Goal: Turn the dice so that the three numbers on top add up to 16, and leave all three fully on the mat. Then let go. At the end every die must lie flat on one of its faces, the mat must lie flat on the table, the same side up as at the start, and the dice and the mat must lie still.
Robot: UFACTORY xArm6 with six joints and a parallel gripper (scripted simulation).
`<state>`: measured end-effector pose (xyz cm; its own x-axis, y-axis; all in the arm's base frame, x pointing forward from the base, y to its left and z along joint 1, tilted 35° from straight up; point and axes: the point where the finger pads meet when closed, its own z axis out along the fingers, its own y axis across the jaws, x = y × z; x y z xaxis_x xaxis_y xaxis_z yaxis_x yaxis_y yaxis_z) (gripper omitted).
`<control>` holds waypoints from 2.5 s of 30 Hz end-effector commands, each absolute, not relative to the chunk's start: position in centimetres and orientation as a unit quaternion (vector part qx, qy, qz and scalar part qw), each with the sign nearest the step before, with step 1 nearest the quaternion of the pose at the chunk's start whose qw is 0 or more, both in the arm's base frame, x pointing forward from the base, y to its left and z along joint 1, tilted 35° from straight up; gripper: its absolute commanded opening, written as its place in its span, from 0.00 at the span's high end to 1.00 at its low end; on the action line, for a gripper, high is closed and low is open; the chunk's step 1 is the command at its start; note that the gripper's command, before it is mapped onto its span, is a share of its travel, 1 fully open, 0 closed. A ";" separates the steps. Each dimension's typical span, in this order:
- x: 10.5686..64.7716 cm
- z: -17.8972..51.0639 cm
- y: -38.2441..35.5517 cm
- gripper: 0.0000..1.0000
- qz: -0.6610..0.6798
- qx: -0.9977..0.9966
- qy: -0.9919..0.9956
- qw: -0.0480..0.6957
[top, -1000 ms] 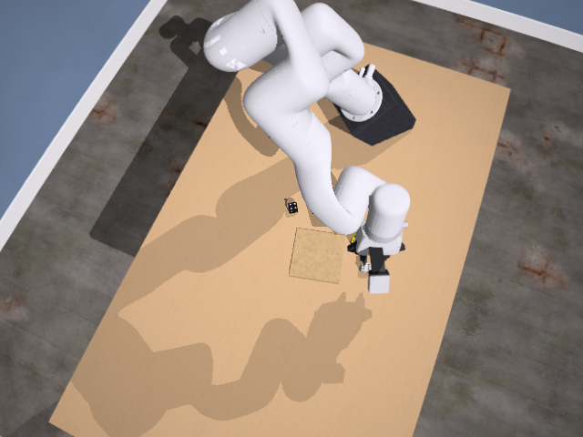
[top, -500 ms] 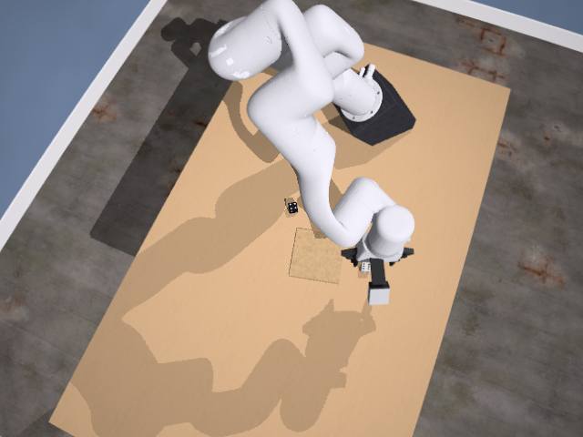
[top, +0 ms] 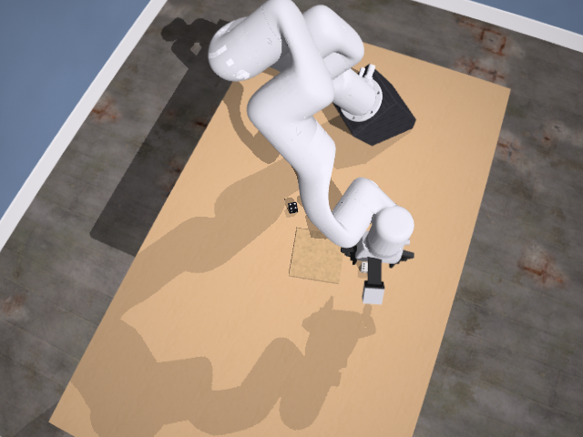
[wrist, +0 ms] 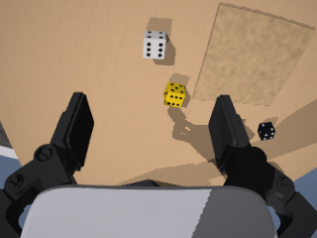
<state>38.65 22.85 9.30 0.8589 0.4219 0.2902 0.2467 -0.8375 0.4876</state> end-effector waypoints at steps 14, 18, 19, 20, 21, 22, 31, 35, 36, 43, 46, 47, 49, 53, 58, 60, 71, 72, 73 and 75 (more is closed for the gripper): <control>39.0 8.3 22.3 0.00 0.258 0.948 -0.109 0.153; 39.1 8.2 22.2 0.00 0.264 0.943 -0.147 0.142; 39.1 8.0 22.1 0.00 0.269 0.936 -0.184 0.132; 39.1 7.9 22.0 0.00 0.272 0.932 -0.205 0.126; 39.1 7.9 22.0 0.00 0.274 0.929 -0.218 0.122; 39.1 7.9 22.0 0.00 0.274 0.928 -0.222 0.121; 39.3 7.2 21.6 0.00 0.291 0.873 -0.386 0.069; 39.3 7.1 21.5 0.00 0.293 0.860 -0.412 0.060; 39.3 7.0 21.4 0.00 0.295 0.849 -0.436 0.052; 39.4 6.5 21.2 0.00 0.298 0.796 -0.526 0.020; 39.4 6.5 21.2 0.00 0.298 0.792 -0.532 0.017; 39.4 6.5 21.2 0.00 0.298 0.792 -0.532 0.017; 39.4 6.5 21.2 0.58 0.298 0.792 -0.532 0.017; 39.4 6.5 21.2 0.58 0.298 0.792 -0.532 0.017; 39.4 6.5 21.2 0.58 0.298 0.792 -0.532 0.017; 39.4 6.5 21.2 0.58 0.298 0.792 -0.532 0.017; 39.4 6.5 21.2 0.58 0.298 0.792 -0.532 0.017; 39.4 6.5 21.2 0.58 0.298 0.792 -0.532 0.017; 39.4 6.5 21.2 0.58 0.298 0.792 -0.532 0.017; 39.4 6.5 21.2 0.58 0.298 0.792 -0.532 0.017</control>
